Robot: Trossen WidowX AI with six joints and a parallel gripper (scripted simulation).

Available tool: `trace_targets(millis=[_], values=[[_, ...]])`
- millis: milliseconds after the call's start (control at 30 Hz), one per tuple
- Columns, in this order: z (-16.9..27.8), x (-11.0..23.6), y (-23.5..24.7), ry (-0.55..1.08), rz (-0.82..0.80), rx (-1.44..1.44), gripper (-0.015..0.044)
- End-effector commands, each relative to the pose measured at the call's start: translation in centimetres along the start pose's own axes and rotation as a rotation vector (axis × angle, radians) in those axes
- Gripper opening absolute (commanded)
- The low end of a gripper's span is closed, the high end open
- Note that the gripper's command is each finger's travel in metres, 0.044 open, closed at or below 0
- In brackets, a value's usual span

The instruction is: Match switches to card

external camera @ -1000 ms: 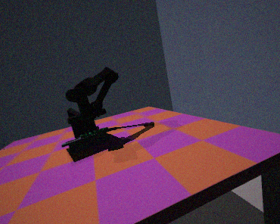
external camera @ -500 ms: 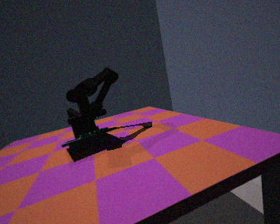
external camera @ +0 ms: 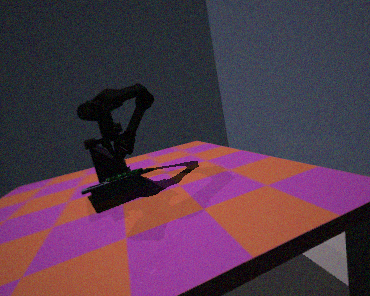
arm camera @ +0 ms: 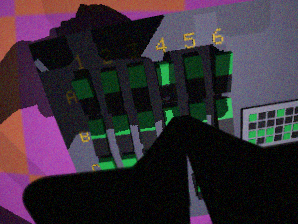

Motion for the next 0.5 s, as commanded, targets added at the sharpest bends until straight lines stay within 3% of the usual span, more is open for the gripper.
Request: trace_targets(millis=[0, 133, 267, 467], values=[[-0.2, 0.4, -0.6, 0.011, -0.004, 0.006, 0.0000], [-1.1, 0.4, -4.3, 0.011, -0.003, 0.007, 0.0000], [-1.2, 0.4, -4.5, 0.011, -0.003, 0.007, 0.0000], [-1.4, -3.1, -4.5, 0.035, -0.007, 0.008, 0.0000]])
Point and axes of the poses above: the point midway between the two fingers, 35 mm back from their tips, its own x axis back along the fingers, its own y axis across the jaws, z = x × y, the point moved 5 cm from there along x, back along the fingers, and after that the axes turned 8 degrees about x, right-handed, at the moved point
